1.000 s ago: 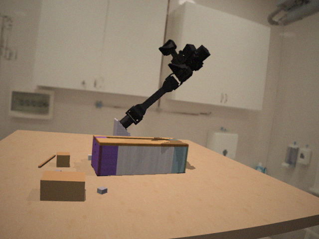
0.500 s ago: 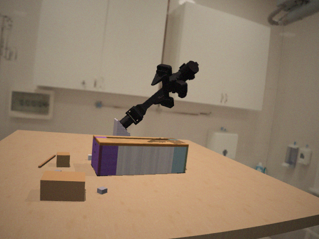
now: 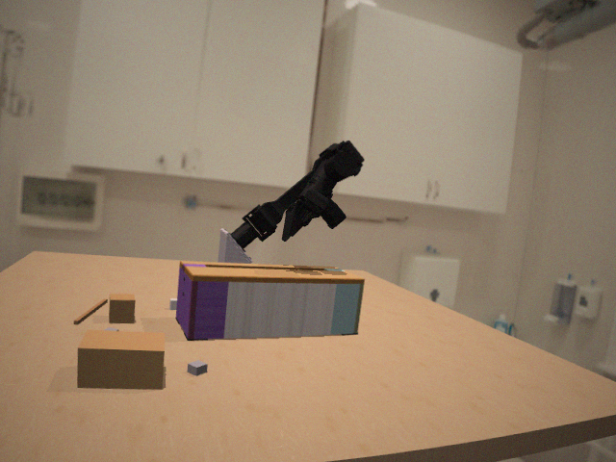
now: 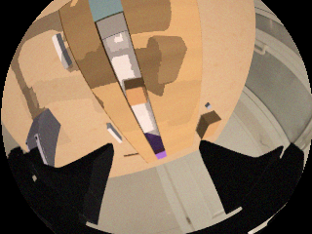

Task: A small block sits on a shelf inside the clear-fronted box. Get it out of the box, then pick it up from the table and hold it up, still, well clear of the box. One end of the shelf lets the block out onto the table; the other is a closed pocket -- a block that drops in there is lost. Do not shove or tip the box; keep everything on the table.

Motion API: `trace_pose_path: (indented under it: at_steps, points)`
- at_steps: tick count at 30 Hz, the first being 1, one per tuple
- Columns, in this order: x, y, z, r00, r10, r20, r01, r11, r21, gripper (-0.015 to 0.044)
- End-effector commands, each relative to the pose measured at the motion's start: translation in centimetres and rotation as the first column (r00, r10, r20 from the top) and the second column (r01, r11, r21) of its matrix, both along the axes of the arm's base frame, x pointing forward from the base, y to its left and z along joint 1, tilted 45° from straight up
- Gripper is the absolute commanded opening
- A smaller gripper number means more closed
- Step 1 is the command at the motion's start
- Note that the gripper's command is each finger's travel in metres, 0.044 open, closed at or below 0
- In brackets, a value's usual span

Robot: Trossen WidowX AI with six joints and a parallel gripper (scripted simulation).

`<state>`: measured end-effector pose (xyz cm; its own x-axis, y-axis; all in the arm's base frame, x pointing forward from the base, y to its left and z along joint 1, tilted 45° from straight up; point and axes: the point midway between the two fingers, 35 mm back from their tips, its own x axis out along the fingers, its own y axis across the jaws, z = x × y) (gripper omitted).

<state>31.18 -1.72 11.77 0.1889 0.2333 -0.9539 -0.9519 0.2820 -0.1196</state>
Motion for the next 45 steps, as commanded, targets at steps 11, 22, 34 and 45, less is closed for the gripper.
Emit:
trace_pose_path:
  at_steps: [11,22,34,45]
  points:
    - [-4.2,4.0,-1.5,0.935,0.353,0.017,-0.351,0.923,0.157,0.0400]
    - [-4.1,4.8,-2.4,0.935,0.353,0.017,-0.351,0.923,0.156,0.0400]
    - [-4.0,6.0,-3.9,0.935,0.353,0.017,-0.351,0.923,0.156,0.0400]
    - [-4.1,7.3,-5.3,0.935,0.353,0.018,-0.351,0.923,0.157,0.0400]
